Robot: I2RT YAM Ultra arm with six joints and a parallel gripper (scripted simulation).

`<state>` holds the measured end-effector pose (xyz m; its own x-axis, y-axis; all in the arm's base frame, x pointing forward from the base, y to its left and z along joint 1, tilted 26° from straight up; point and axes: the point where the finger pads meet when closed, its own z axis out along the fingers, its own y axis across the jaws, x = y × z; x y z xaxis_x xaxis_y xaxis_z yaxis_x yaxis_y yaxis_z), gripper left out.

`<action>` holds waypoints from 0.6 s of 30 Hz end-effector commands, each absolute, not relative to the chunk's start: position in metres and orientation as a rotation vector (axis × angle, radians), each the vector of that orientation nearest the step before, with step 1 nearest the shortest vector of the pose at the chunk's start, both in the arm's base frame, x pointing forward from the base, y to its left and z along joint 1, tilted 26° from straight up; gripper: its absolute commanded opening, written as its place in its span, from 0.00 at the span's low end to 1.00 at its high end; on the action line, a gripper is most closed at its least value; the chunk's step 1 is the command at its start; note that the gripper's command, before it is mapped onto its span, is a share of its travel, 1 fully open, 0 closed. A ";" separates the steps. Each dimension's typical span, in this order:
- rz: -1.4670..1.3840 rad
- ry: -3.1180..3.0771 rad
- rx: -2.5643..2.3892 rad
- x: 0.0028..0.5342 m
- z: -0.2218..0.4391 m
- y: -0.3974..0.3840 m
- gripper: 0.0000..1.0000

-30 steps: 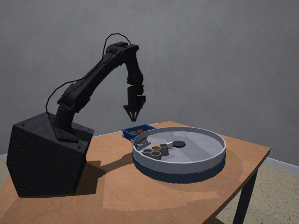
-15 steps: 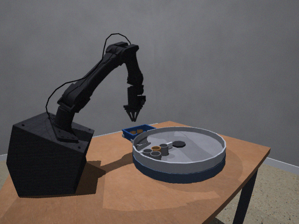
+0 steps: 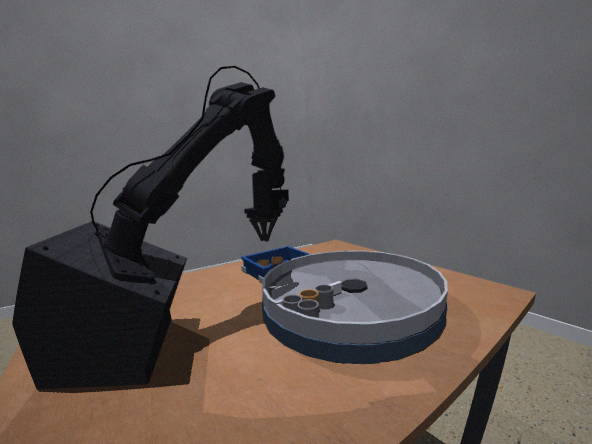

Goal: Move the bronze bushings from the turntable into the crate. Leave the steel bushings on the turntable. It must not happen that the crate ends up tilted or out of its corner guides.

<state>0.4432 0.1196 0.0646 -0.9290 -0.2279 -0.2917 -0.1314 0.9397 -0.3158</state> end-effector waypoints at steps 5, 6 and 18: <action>-0.384 2.701 -0.254 0.451 0.093 0.133 0.16; -0.384 2.701 -0.254 0.451 0.093 0.133 0.16; -0.387 2.705 -0.255 0.450 0.093 0.132 0.16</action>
<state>0.4432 0.1196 0.0646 -0.9290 -0.2278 -0.2916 -0.1313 0.9397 -0.3158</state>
